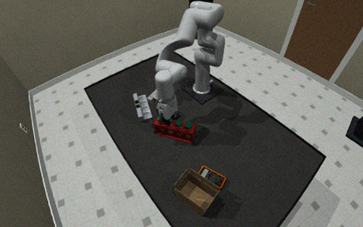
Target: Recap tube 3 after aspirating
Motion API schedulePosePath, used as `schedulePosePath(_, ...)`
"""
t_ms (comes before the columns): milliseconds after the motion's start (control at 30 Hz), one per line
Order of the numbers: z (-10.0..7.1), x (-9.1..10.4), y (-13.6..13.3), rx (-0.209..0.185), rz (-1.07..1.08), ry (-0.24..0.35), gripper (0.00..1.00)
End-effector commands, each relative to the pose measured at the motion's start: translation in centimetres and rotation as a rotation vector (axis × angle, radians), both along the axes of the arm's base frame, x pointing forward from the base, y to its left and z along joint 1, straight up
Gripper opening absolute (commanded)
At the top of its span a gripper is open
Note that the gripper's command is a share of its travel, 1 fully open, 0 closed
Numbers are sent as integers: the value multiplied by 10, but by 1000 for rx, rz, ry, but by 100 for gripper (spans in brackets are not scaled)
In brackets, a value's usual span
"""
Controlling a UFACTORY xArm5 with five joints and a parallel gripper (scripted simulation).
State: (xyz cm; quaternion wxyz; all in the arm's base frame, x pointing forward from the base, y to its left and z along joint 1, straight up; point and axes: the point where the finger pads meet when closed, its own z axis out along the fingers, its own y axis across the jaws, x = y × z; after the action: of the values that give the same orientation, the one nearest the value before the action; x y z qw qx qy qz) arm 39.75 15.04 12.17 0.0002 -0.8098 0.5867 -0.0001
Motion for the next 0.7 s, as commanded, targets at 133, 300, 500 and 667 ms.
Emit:
schedulePosePath(133, 1, 1, 0, 1, 358, -4, 0)
schedulePosePath(300, 1, 1, 0, 0, 482, -4, 0)
schedulePosePath(500, 1, 1, 1, 0, 482, -4, 0)
schedulePosePath(667, 1, 1, 0, 0, 482, -4, 46)
